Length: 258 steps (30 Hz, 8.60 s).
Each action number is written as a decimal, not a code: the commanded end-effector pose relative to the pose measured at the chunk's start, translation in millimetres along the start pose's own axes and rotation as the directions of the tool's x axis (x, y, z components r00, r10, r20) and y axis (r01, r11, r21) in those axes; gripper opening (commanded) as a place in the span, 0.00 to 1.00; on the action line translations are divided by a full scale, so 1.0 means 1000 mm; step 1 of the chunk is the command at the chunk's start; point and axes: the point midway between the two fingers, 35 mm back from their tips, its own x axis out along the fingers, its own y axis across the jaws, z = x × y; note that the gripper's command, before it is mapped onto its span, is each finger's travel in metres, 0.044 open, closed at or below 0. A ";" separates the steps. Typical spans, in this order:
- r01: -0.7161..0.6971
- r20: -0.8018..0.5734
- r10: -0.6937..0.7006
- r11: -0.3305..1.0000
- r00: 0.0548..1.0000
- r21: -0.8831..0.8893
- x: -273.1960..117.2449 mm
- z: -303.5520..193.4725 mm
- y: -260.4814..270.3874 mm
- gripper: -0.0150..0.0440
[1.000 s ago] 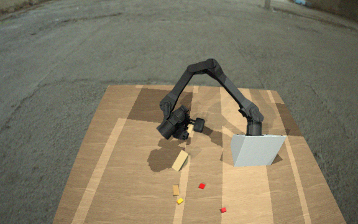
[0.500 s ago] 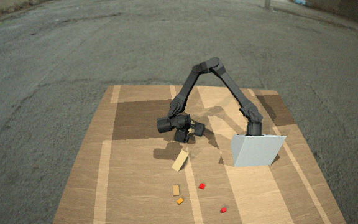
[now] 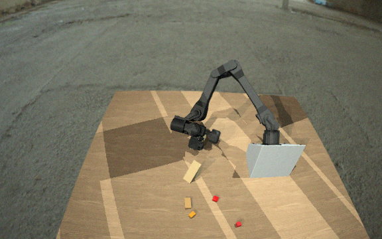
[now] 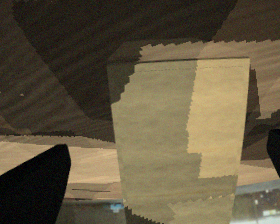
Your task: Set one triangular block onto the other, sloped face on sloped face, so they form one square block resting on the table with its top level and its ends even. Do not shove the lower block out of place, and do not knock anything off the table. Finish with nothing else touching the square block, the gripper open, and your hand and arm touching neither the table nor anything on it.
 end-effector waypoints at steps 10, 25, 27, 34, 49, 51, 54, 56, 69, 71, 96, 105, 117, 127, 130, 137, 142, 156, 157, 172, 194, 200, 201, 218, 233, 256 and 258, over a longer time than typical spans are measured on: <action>-0.003 -0.010 0.003 1.000 1.000 0.004 0.002 -0.004 0.000 1.00; -0.003 -0.005 0.003 1.000 1.000 0.005 0.002 -0.003 0.000 0.69; -0.003 -0.005 0.003 1.000 1.000 0.005 0.002 -0.003 0.000 0.60; -0.003 -0.005 0.003 1.000 1.000 0.005 0.002 -0.003 0.000 0.45; 0.020 0.039 -0.020 1.000 0.999 0.002 -0.020 -0.010 0.000 0.25; 0.023 0.047 -0.023 1.000 0.999 0.001 -0.025 -0.013 0.000 0.25; 0.026 0.056 -0.026 1.000 0.998 0.000 -0.032 -0.019 0.001 0.25; 0.027 0.061 -0.027 1.000 0.998 -0.001 -0.037 -0.024 0.001 0.25; 0.029 0.061 -0.029 1.000 0.998 -0.006 -0.066 -0.068 0.001 0.25; 0.030 0.058 -0.029 1.000 0.998 -0.006 -0.069 -0.073 0.001 0.25; -0.152 0.153 0.091 0.873 0.984 0.463 -0.060 -0.073 0.015 0.25; -0.238 0.207 0.130 0.691 0.970 0.682 -0.057 -0.075 0.019 0.25; -0.329 0.288 0.167 0.350 0.943 0.877 -0.055 -0.076 0.023 0.25; -0.365 0.357 0.181 0.012 0.916 0.931 -0.055 -0.077 0.024 0.25; -0.368 0.379 0.182 -0.091 0.908 0.925 -0.054 -0.077 0.024 0.25; -0.357 0.428 0.180 -0.326 0.886 0.876 -0.054 -0.077 0.023 0.25; -0.335 0.463 0.175 -0.482 0.869 0.810 -0.054 -0.078 0.022 0.25; -0.210 0.557 0.140 -0.829 0.819 0.518 -0.056 -0.080 0.017 0.25; -0.198 0.563 0.136 -0.847 0.815 0.493 -0.056 -0.080 0.016 0.25; 0.022 0.650 0.067 -0.997 0.757 0.077 -0.058 -0.086 0.007 0.25; 0.203 0.702 0.002 -0.958 0.712 -0.203 -0.062 -0.090 -0.003 0.25; 0.193 0.723 -0.003 -0.963 0.690 -0.188 -0.081 -0.077 -0.009 0.25; 0.192 0.726 -0.003 -0.964 0.687 -0.186 -0.085 -0.074 -0.011 0.25; 0.165 0.764 0.008 -0.978 0.645 -0.129 -0.149 -0.031 -0.025 0.25; 0.194 0.764 0.025 -0.972 0.645 -0.132 -0.209 0.010 -0.026 0.25; 0.217 0.734 0.024 -0.962 0.679 -0.169 -0.298 0.073 0.006 0.25; 0.217 0.730 0.022 -0.960 0.683 -0.175 -0.306 0.078 0.011 0.25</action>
